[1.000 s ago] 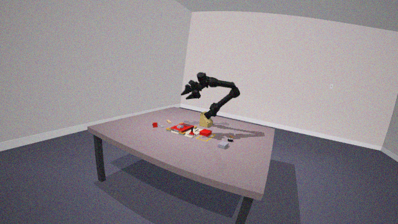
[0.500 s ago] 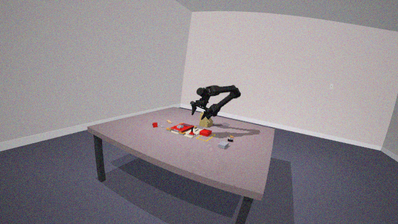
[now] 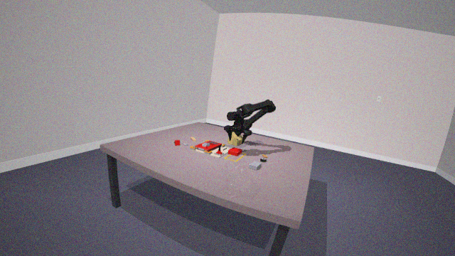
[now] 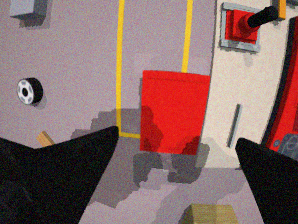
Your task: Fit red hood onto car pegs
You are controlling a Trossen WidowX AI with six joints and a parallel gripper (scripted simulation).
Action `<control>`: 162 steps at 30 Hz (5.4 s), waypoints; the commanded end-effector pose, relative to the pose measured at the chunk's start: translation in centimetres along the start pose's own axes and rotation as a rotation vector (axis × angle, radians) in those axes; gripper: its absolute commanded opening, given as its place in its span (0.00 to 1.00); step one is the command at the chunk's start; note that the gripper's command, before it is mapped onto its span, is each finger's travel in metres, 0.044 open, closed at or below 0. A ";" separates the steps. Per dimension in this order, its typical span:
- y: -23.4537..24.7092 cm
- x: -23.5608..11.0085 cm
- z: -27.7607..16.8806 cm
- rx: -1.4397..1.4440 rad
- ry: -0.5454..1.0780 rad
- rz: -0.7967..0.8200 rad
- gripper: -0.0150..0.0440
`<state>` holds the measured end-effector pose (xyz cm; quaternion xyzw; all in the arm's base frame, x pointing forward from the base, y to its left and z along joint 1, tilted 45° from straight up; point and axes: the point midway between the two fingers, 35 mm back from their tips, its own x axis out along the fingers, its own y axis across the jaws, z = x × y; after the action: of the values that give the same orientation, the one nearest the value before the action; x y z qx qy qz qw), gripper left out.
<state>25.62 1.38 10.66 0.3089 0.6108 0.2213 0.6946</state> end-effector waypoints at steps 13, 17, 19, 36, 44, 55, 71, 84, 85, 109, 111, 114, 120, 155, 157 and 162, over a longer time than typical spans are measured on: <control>0.2 1.0 -0.2 -0.007 0.010 0.011 1.00; 0.2 1.2 -0.2 -0.007 0.010 0.010 1.00; 0.2 1.4 -0.2 -0.007 0.010 0.010 1.00; 0.2 2.5 -0.2 -0.007 0.009 0.010 1.00; 0.2 3.0 -0.2 -0.007 0.009 0.010 1.00; 0.1 3.7 -0.3 -0.007 0.009 0.011 1.00; 0.2 4.8 -0.4 -0.007 0.009 0.012 1.00; 0.2 5.4 -0.5 -0.007 0.009 0.014 1.00; 0.2 5.5 -0.5 -0.007 0.009 0.014 1.00; 0.2 6.6 -0.5 -0.007 0.009 0.014 1.00; 0.2 6.7 -0.5 -0.007 0.009 0.014 1.00; 0.2 6.9 -0.5 -0.007 0.009 0.014 1.00; 0.2 7.2 -0.5 -0.007 0.009 0.014 1.00; 0.1 4.6 -0.5 -0.009 0.009 0.009 0.25; 0.1 4.0 -0.4 -0.009 0.009 0.008 0.25; 0.0 2.3 -0.4 -0.009 0.009 0.008 0.25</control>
<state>25.65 3.87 8.19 0.3095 0.6132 0.2284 0.6899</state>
